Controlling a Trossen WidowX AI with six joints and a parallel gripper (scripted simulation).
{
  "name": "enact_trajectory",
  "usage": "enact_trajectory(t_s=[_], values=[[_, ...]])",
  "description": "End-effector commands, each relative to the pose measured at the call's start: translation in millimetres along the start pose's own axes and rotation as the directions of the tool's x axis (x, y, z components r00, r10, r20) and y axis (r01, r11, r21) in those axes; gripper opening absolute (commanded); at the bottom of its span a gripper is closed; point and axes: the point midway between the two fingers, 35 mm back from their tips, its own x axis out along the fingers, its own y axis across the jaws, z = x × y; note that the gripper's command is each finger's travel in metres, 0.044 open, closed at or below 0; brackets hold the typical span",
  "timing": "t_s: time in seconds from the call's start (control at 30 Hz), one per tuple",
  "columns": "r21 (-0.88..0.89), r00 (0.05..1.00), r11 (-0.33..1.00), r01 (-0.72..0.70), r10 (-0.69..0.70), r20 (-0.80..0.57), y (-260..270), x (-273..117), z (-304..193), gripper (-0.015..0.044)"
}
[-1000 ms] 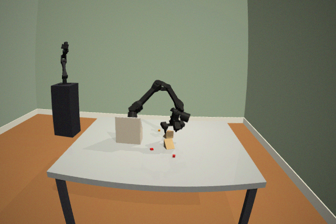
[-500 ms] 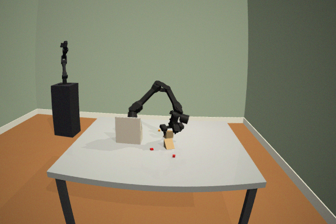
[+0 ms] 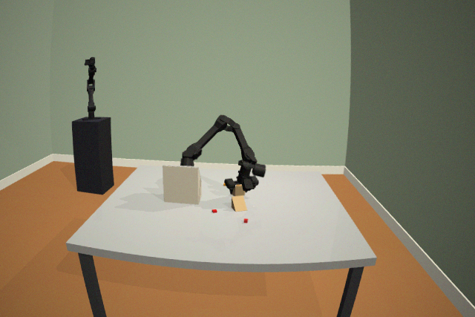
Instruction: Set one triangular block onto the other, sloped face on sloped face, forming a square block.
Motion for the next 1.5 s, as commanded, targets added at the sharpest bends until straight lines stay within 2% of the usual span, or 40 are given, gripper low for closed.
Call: enact_trajectory(t_s=[0.0, 0.17, 0.43, 0.77, 1.17, 1.47], values=[[0.001, 1.000, 1.000, -0.005, 0.005, -0.008, 0, 3, -2, 0.0440], [0.001, 1.000, 1.000, -0.005, 0.005, -0.008, 0, 3, -2, 0.0309], [0.001, 1.000, 1.000, -0.005, 0.005, -0.008, 0, 3, -2, 0.0255], [0.003, 1.000, 1.000, 0.000, 0.000, 0.016, -1, 1, -3, 0.0000], [0.007, 0.953, 1.000, 0.003, -0.005, 0.304, -1, -4, -22, 0.0000], [0.009, 0.846, 1.000, 0.000, -0.004, 0.533, -1, -5, -39, 0.0000]])
